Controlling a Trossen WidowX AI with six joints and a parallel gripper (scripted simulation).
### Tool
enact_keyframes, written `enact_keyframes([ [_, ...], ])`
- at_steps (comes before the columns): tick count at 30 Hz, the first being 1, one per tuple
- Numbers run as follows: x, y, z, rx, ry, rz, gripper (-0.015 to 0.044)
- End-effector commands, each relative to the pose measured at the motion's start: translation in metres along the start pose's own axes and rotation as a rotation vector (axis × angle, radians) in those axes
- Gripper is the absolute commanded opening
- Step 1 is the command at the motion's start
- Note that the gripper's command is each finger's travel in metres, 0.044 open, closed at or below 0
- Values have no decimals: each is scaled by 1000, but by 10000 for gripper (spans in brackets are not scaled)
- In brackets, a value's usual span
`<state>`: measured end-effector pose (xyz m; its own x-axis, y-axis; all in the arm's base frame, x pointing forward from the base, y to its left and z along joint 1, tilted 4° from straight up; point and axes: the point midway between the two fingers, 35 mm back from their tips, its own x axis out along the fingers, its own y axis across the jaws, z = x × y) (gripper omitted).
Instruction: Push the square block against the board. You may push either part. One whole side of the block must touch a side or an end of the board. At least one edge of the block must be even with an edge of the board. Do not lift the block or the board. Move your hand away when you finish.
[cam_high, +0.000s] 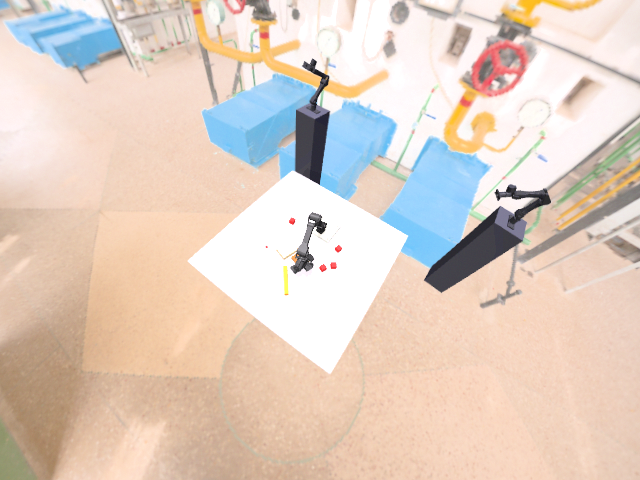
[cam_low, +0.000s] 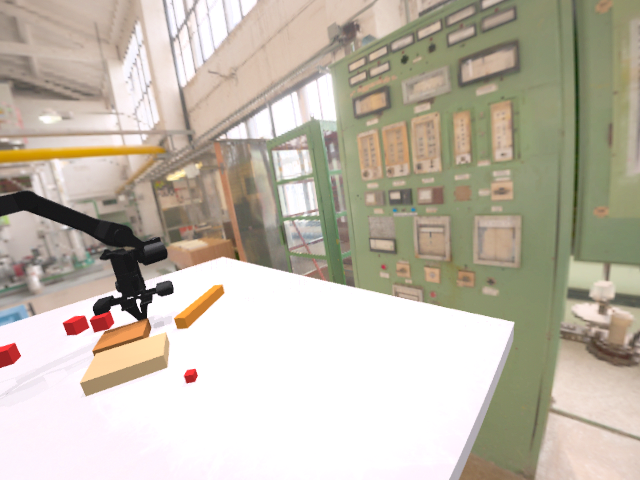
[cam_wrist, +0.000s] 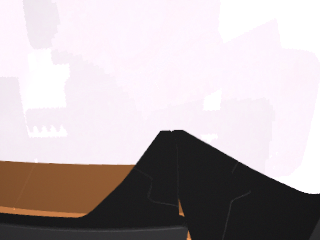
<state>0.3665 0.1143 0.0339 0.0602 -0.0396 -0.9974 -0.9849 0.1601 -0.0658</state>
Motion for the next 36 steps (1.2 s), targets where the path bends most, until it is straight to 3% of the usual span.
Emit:
enact_keyframes([
  [1,1,0,3,-4,6,0,0],
  [29,1,1,48,-3,2,0,0],
  [34,-51,1,44,-4,2,0,0],
  [36,-54,1,44,-3,2,0,0],
])
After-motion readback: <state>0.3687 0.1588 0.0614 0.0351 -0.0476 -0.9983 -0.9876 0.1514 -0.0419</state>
